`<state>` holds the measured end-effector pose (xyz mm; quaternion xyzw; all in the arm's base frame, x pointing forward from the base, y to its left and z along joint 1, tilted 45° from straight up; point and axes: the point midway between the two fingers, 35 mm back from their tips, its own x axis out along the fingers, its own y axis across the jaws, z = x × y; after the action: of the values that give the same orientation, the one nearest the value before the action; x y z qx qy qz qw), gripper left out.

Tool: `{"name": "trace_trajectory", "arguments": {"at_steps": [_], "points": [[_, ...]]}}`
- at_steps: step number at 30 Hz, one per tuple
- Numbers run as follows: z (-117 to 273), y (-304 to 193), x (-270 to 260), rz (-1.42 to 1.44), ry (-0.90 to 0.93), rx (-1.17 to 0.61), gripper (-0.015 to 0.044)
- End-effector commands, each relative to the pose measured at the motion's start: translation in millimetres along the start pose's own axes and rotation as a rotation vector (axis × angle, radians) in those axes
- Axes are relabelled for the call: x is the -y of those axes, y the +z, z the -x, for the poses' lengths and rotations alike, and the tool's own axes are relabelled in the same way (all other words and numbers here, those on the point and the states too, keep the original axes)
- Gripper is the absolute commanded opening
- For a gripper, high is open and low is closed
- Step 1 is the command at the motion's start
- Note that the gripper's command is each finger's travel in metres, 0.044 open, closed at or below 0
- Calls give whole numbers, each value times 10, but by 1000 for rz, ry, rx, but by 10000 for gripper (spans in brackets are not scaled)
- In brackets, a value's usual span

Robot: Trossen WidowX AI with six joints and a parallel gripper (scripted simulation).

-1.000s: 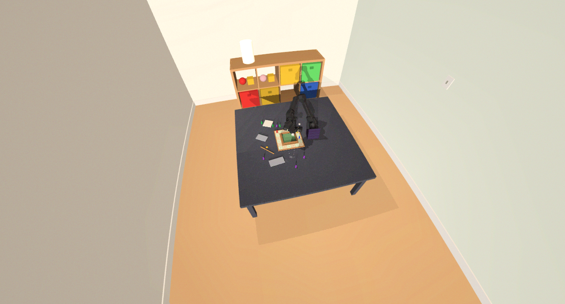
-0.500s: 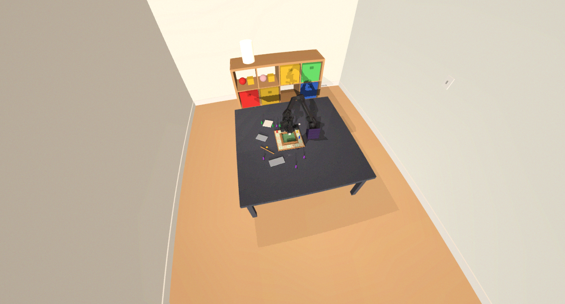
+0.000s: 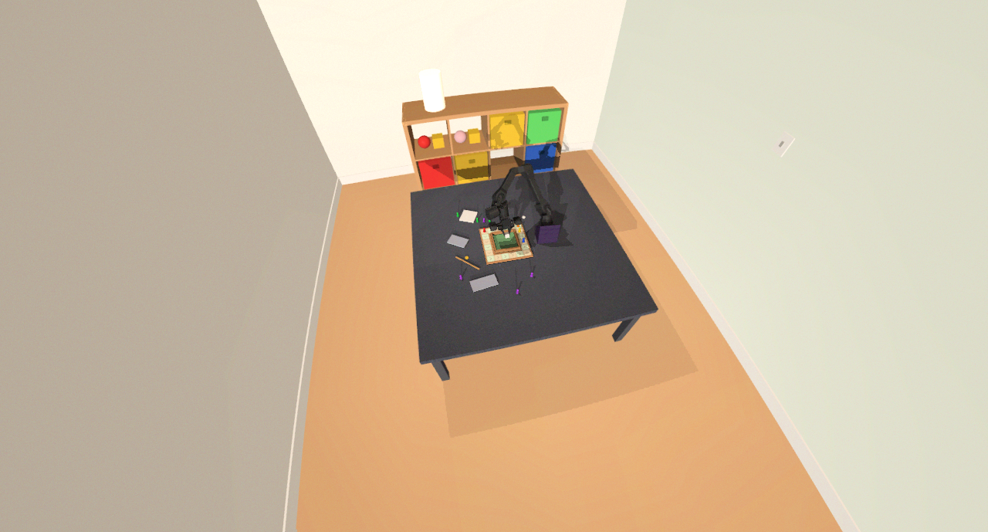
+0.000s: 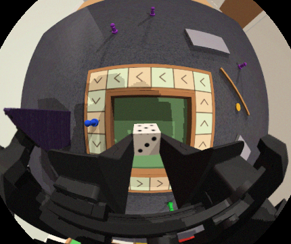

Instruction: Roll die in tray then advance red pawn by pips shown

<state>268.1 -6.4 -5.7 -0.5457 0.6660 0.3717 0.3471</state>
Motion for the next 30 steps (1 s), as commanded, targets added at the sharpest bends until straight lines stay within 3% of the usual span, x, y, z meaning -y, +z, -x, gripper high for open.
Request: {"name": "trace_trajectory", "arguments": {"at_steps": [1, 14, 18, 23, 30], "points": [[-43, 7, -43, 9, 23, 129, 0], [-45, 2, -23, 37, -63, 552, 0], [-21, -10, -15, 39, -73, 573, 0], [337, -185, 51, 39, -74, 573, 0], [316, -179, 25, 39, -74, 573, 0]]}}
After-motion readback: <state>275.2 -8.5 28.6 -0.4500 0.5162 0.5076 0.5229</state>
